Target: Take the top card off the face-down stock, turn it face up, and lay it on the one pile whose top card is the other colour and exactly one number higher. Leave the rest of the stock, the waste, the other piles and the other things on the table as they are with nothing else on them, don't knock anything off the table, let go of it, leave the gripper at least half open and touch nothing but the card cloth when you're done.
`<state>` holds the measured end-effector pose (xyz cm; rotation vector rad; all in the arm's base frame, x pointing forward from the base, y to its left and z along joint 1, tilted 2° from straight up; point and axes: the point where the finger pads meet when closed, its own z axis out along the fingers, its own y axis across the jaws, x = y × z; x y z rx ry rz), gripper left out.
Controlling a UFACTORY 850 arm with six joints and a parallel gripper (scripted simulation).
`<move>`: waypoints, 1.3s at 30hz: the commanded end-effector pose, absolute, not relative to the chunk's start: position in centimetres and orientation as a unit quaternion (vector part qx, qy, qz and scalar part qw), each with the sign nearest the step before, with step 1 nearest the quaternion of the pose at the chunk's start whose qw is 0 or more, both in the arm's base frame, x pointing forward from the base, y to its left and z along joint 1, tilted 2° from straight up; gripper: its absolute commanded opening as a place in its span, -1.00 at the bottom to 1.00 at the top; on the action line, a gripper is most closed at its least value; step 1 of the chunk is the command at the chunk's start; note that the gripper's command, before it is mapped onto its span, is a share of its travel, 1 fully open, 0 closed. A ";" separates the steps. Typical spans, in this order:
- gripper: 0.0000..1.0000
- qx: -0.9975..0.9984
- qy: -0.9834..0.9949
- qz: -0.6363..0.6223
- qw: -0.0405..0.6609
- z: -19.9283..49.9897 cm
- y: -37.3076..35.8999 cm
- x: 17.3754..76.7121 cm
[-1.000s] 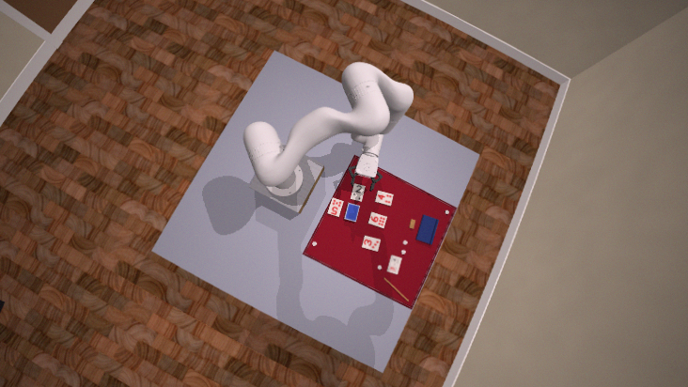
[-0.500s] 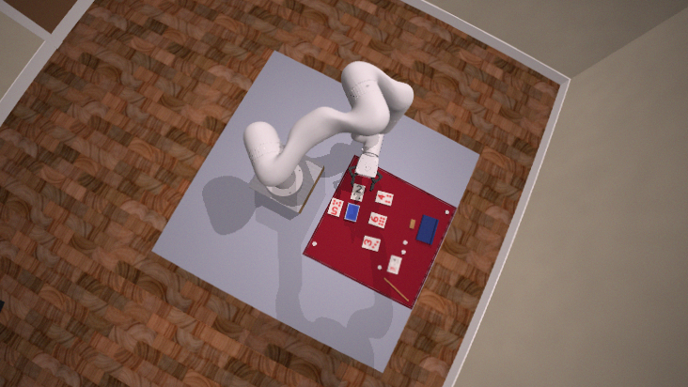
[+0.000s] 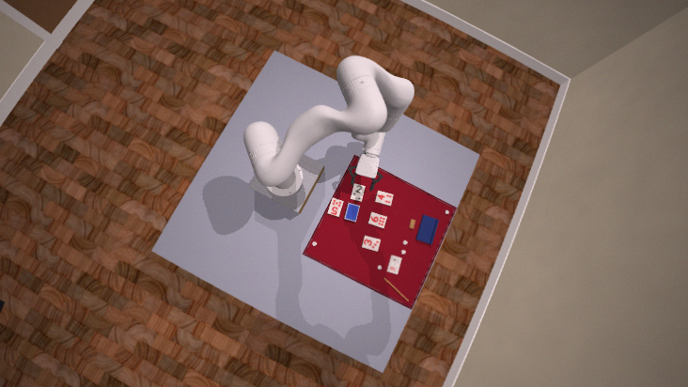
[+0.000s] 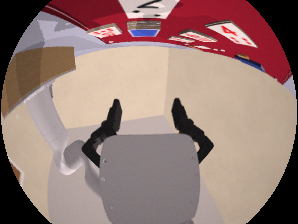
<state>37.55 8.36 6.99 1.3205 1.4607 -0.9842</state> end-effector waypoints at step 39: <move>1.00 0.665 0.742 -0.052 0.062 7.0 8.5 37.4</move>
